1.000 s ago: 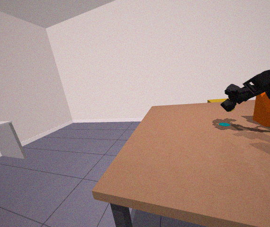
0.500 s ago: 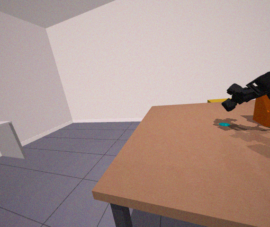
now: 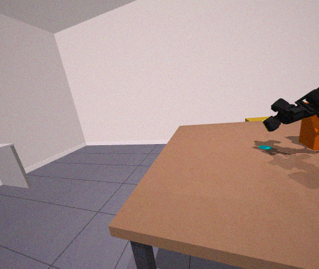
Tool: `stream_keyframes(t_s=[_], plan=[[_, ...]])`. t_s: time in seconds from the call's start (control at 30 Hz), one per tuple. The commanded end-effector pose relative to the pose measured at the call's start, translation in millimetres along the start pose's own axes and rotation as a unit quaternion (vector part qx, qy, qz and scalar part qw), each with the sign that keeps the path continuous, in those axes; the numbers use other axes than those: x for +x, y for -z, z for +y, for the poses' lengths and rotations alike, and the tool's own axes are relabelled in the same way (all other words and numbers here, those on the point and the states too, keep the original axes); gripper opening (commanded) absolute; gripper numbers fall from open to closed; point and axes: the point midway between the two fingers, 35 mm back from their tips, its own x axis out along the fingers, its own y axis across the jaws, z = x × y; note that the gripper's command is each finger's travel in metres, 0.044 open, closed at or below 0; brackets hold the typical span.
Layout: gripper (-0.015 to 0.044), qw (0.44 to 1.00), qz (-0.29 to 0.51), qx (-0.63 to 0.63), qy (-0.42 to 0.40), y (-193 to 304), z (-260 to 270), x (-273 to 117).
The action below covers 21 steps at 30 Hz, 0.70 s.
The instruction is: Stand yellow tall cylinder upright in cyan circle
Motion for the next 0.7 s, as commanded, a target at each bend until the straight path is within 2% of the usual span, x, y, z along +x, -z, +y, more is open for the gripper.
stream_keyframes(t_s=[0.0, 0.67], plan=[[0.0105, 1.0, -0.013, 0.007, -0.007, -0.3, -0.3, -1.4], [0.0105, 0.996, -0.066, 0.047, -0.046, -3.5, 3.9, -10.1]])
